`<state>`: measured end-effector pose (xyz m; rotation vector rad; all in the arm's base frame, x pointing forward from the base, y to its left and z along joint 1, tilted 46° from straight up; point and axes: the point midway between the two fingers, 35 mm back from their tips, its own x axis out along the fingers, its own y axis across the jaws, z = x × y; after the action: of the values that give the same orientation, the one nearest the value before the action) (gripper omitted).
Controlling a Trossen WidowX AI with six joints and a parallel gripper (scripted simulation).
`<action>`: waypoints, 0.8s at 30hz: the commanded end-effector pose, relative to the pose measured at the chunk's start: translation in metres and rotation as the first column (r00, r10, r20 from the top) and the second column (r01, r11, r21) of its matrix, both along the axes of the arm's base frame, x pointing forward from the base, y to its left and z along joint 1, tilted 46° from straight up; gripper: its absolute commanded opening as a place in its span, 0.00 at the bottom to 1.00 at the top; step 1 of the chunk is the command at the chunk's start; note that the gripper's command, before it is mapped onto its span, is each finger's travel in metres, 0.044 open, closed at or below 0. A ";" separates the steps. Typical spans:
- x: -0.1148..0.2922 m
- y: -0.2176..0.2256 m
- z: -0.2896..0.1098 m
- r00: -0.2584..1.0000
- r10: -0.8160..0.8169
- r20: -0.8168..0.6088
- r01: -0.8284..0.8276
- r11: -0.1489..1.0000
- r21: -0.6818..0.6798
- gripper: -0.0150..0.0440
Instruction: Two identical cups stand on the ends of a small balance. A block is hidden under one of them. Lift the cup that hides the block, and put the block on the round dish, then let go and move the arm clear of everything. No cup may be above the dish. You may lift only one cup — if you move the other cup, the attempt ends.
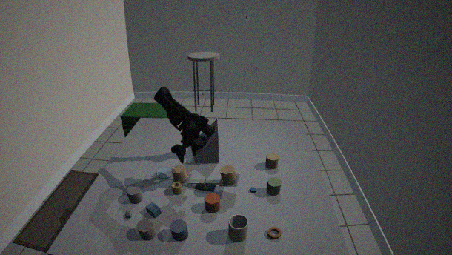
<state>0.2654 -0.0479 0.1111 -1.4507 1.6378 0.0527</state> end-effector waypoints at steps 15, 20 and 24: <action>0.007 -0.061 0.021 0.931 0.173 -0.321 -0.157 0.985 0.076 1.00; 0.007 -0.071 0.011 0.931 0.173 -0.321 -0.157 0.985 0.075 1.00; 0.007 -0.074 0.008 0.931 0.173 -0.320 -0.157 0.985 0.075 1.00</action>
<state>0.2730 -0.1192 0.1232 -1.6036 1.7565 0.4407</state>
